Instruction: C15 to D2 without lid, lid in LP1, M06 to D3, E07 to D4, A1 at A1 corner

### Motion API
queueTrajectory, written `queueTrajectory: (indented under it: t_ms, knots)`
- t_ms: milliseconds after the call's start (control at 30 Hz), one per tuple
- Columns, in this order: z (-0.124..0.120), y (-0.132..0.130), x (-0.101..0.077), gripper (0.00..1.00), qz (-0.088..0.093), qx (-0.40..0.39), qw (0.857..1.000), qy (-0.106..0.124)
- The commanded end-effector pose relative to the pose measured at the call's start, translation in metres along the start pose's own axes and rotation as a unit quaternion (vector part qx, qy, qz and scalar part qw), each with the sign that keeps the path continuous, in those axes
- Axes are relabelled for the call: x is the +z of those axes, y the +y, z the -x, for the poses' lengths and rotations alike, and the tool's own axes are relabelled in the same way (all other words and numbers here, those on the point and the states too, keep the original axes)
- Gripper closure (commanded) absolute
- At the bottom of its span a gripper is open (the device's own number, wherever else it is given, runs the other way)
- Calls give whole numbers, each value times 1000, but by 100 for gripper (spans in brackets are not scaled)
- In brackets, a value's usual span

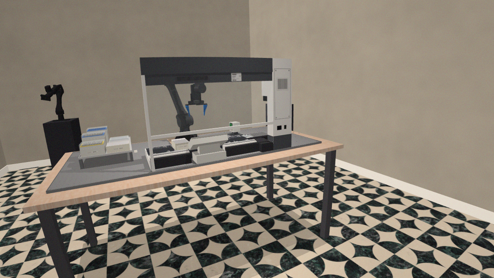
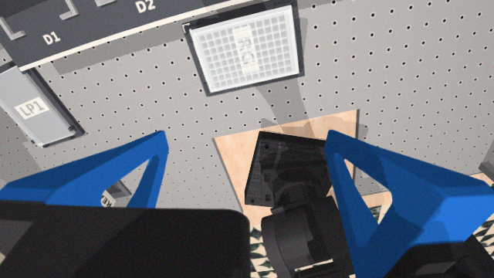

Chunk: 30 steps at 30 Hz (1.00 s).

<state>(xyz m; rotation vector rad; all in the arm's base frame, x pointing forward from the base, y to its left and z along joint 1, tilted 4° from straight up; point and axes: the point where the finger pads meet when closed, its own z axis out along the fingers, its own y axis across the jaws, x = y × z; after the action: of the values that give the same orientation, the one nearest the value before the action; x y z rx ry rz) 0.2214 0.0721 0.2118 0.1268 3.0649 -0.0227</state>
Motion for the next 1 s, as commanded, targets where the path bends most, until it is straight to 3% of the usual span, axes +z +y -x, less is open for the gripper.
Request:
queueTrajectory:
  t_ms: [0, 600, 967]
  knots:
    - [10, 3, -11, 0, 6, -44, 999, -17]
    - [8, 3, -10, 0, 4, -167, 986, -17]
    - [8, 3, -10, 0, 2, -274, 962, -17]
